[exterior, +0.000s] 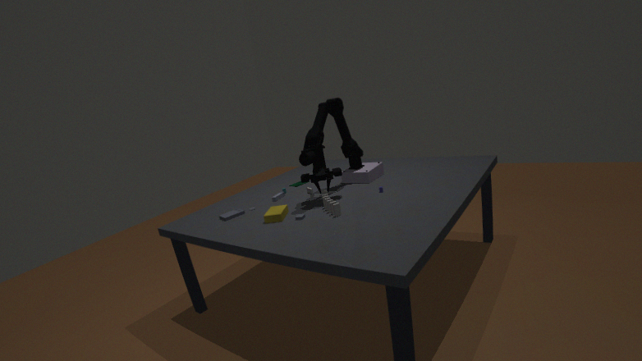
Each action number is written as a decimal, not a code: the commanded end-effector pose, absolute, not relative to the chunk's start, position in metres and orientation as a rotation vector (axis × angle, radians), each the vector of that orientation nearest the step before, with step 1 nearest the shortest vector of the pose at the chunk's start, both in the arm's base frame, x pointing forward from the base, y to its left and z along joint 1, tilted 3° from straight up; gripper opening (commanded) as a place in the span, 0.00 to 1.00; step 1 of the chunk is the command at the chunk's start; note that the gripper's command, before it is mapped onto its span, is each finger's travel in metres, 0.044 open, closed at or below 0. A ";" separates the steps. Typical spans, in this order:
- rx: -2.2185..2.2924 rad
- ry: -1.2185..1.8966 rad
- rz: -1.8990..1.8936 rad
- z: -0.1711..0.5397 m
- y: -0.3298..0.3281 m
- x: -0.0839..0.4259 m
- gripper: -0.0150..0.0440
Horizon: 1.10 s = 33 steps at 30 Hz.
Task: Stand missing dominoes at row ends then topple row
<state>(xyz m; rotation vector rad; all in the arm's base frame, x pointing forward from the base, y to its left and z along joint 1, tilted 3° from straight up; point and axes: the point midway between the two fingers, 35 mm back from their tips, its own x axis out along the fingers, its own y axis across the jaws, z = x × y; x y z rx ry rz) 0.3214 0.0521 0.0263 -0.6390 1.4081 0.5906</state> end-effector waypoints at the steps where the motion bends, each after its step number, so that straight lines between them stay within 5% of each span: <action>1: -0.642 1.408 0.589 0.026 0.052 0.322 0.66; 9: -0.642 1.408 0.589 0.026 0.052 0.322 1.00; 21: -0.639 1.408 0.591 0.153 0.053 0.313 1.00; 28: -0.645 1.406 0.596 0.156 0.050 0.312 1.00; 33: -0.811 1.360 0.742 0.122 -0.013 0.305 1.00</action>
